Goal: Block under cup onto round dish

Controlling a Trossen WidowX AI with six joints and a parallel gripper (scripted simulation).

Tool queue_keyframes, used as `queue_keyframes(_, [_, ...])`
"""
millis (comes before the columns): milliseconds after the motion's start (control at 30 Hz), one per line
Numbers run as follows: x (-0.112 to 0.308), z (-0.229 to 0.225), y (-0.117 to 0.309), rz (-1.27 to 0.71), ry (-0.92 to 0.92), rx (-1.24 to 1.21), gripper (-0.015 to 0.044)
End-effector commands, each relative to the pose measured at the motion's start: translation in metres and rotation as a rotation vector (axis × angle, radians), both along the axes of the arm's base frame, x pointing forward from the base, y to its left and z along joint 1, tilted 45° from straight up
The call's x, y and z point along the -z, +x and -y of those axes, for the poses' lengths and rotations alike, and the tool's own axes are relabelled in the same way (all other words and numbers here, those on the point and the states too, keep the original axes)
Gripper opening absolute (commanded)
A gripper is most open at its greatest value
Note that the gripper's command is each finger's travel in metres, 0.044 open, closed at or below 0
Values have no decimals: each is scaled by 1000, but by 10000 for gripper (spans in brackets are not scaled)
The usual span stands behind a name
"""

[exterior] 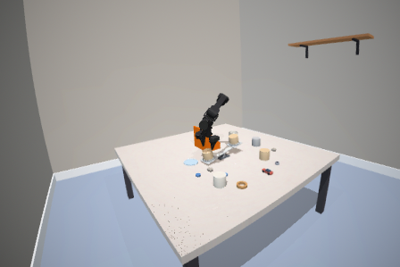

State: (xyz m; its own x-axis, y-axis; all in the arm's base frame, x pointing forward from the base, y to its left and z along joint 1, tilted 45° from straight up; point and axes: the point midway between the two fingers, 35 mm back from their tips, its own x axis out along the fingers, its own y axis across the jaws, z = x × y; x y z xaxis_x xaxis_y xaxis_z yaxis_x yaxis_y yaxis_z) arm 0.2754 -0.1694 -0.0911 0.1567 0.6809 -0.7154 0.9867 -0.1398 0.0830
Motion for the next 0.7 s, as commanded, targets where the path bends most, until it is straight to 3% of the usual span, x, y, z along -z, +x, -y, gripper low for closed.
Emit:
queue_keyframes(0, [4,-3,1,-1,4,9,440])
queue_keyframes(667, [28,-25,7,-1,5,9,440])
